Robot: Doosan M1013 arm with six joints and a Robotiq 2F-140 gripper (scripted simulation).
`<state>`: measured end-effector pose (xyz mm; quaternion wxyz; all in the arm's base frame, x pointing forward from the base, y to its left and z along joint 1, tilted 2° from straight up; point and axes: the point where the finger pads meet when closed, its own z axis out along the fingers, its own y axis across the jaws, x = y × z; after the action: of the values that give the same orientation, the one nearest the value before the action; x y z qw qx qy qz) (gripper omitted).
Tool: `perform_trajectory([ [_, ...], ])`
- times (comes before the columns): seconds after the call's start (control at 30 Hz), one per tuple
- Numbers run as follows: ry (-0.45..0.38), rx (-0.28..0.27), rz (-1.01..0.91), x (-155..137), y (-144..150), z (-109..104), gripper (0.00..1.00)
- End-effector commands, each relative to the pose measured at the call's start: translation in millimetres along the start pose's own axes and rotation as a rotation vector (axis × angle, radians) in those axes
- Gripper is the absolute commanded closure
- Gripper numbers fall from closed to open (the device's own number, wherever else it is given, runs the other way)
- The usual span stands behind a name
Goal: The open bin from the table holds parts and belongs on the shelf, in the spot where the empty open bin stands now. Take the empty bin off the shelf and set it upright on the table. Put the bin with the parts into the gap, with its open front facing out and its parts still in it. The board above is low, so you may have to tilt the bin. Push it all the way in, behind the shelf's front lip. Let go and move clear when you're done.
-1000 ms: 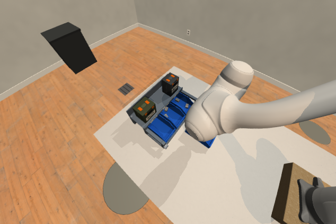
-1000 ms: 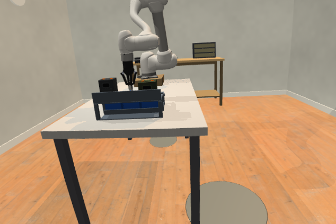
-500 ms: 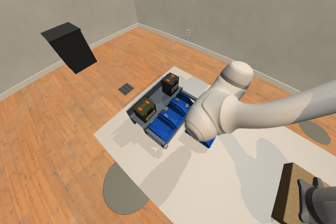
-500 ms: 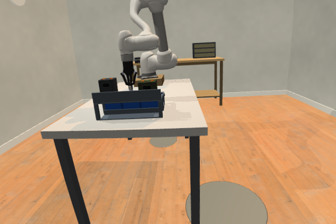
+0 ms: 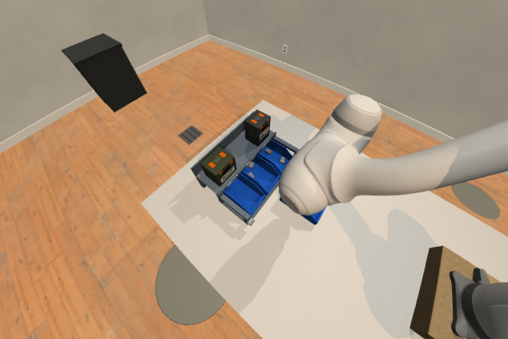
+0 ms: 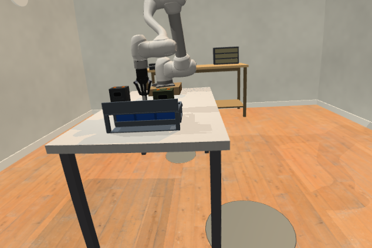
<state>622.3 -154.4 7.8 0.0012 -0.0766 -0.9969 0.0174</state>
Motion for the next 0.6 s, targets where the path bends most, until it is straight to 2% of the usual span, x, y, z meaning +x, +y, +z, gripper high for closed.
perform_trajectory([
  [0.0,0.0,0.0,0.0,0.0,0.0,0.0,0.9],
  [0.17,0.0,0.0,0.0,0.0,0.0,0.0,0.9],
  [0.2,0.0,0.0,0.0,0.0,0.0,0.0,0.76],
  [0.57,0.0,0.0,0.0,0.0,0.0,0.0,0.76],
])
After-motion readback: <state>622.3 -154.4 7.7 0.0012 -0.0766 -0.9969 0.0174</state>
